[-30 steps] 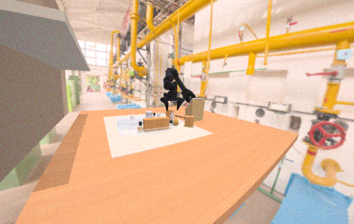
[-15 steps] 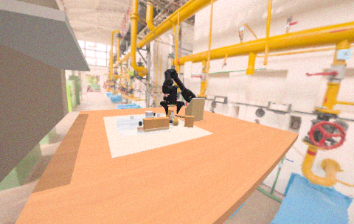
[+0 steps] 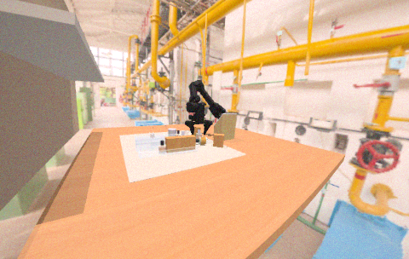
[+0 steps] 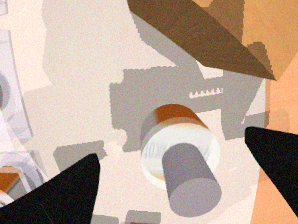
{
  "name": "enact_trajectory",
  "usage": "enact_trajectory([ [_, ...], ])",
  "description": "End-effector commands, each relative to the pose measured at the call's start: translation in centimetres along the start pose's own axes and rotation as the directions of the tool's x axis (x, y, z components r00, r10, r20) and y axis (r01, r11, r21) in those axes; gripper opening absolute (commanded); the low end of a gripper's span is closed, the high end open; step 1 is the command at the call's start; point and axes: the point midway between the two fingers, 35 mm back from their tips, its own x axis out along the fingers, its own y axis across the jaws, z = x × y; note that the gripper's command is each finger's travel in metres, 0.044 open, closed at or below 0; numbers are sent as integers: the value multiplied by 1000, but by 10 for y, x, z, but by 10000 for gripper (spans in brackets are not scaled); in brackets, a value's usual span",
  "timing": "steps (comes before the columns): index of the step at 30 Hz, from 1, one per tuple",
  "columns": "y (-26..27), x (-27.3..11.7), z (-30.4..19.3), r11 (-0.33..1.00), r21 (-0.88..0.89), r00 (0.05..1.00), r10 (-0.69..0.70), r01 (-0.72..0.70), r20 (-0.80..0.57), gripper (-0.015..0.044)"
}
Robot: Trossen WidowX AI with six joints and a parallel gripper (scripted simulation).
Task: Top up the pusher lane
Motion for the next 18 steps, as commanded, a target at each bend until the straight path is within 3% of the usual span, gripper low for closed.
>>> enact_trajectory([
  [1,-2,3,0,1000,-11,1000,-1,1,5,414],
  [10,-2,3,0,1000,-11,1000,-1,1,5,177],
  [15,-2,3,0,1000,-11,1000,-1,1,5,144],
  [18,-1,0,0,1000,-11,1000,-1,1,3,65],
])
